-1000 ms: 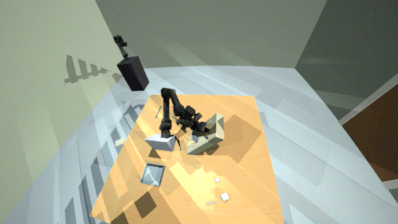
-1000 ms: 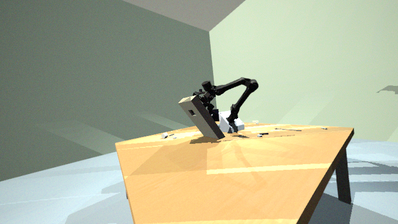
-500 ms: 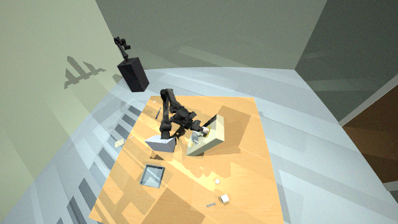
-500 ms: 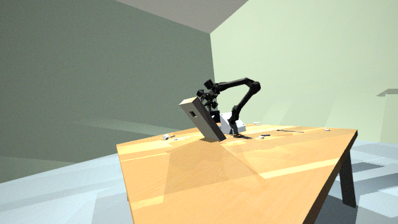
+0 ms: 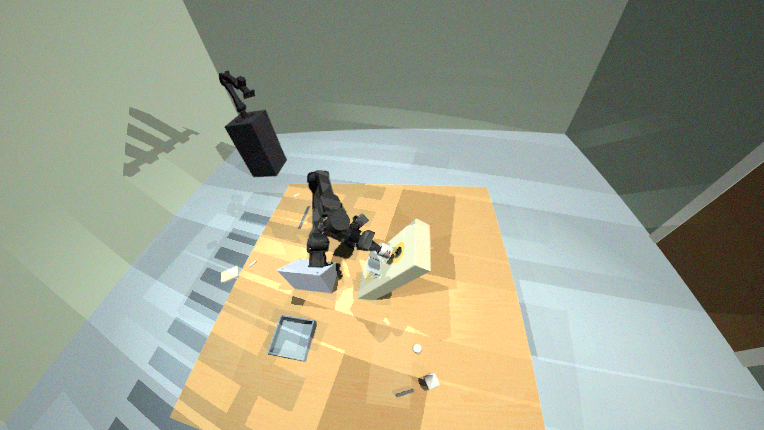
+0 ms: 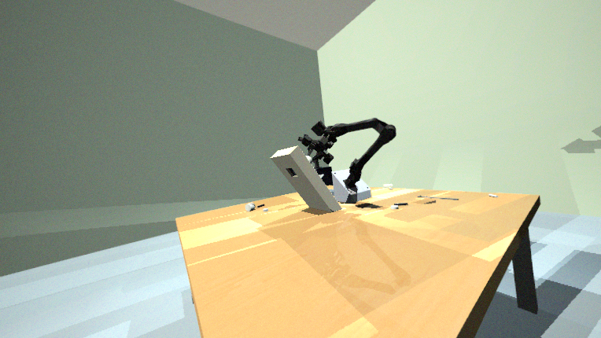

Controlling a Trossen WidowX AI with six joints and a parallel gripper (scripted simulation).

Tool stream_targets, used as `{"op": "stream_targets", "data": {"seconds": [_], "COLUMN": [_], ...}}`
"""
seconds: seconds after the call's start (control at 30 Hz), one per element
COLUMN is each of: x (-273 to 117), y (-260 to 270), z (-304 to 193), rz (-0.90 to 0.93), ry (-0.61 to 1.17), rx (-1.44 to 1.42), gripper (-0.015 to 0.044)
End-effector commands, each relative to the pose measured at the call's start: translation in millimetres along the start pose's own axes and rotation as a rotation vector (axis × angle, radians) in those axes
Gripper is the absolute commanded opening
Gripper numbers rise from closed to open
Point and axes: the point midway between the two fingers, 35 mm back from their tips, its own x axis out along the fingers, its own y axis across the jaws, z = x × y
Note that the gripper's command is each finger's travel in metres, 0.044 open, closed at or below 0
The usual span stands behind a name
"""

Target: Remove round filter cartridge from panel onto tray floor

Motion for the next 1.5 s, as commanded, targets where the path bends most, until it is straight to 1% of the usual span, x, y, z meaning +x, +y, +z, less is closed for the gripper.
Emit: {"op": "stream_targets", "data": {"seconds": [0.0,0.5,0.63,0.97,1.03,1.23,1.37,1.47], "x": [0.4,6.9,6.8,6.9,6.0,-1.9,-2.8,-10.7], "y": [8.4,51.7,47.3,52.2,45.6,-9.6,-15.6,-27.1], "z": [-3.8,-27.0,-25.7,-27.3,-23.9,6.4,9.9,15.3], "rz": [-0.005,-0.005,0.001,-0.005,-0.005,-0.005,-0.005,-0.006], "ry": [-0.005,-0.005,0.001,-0.005,-0.005,-0.005,-0.005,-0.003], "rx": [-0.011,-0.010,0.003,-0.010,-0.010,-0.011,-0.011,-0.015], "gripper": [0.0000,0.0000,0.0101,0.0101,0.0101,0.0101,0.0101,0.0180]}}
